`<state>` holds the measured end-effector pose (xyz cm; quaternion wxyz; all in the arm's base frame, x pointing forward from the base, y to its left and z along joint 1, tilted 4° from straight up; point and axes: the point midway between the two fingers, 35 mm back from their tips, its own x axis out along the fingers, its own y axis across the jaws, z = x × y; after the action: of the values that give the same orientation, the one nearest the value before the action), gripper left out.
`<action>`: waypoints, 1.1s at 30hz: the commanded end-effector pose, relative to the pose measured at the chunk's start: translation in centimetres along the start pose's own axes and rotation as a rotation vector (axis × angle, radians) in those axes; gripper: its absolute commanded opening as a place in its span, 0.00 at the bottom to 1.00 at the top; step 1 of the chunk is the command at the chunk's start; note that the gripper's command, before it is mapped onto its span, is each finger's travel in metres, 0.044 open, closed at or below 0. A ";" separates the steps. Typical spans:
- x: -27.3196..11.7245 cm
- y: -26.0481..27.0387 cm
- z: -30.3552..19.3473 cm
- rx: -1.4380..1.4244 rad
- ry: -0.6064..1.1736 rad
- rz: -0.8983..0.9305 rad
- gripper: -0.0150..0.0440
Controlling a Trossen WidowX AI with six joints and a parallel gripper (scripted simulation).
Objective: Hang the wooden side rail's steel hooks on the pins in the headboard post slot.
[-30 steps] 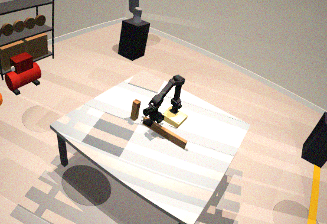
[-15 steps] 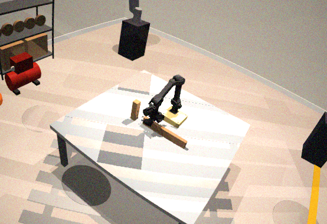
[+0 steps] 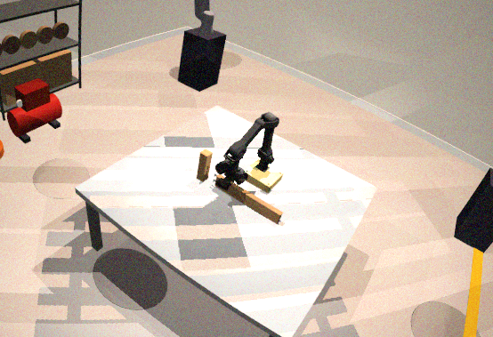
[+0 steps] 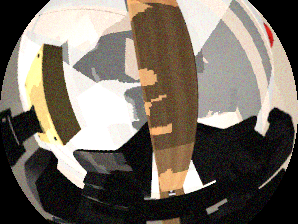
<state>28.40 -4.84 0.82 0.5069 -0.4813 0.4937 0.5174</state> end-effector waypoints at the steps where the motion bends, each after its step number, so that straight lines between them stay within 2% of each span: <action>1: -0.5 -0.3 0.0 -0.009 0.000 -0.013 0.25; 33: -1.0 -0.3 0.0 -0.009 0.000 -0.013 0.25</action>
<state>28.39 -4.86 1.35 0.5066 -0.4813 0.4936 0.5178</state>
